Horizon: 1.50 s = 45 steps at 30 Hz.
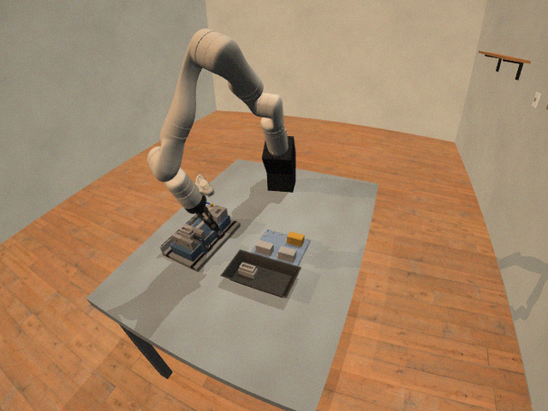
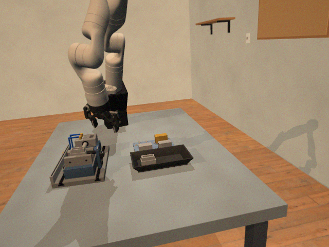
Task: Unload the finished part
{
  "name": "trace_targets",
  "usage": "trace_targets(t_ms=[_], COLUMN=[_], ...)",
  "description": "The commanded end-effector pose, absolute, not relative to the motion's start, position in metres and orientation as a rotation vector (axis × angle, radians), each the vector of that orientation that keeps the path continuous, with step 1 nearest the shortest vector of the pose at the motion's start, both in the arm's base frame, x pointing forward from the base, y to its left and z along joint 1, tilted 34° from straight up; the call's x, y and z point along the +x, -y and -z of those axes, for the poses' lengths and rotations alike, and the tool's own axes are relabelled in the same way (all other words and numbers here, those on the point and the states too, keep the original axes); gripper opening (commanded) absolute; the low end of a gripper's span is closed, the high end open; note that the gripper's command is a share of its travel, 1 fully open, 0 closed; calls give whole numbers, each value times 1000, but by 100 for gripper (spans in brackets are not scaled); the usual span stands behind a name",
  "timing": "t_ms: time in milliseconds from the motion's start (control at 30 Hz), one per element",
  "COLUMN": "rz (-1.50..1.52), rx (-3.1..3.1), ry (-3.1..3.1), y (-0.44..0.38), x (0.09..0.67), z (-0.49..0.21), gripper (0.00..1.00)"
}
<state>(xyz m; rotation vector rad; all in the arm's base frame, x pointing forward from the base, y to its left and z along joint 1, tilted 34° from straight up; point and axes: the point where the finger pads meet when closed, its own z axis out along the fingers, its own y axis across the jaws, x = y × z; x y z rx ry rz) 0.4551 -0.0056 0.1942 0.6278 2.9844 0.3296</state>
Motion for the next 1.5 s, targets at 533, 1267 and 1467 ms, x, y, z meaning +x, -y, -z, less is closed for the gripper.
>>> trace_targets(t_ms=[533,1267,1467], rz=[-409,-496,-515], rx=[816,1036,1087], ry=[-2901,-2783,-2752], y=[14,25,28], x=[459,464,466], z=[-196,-198,-199], gripper=[100,100,100])
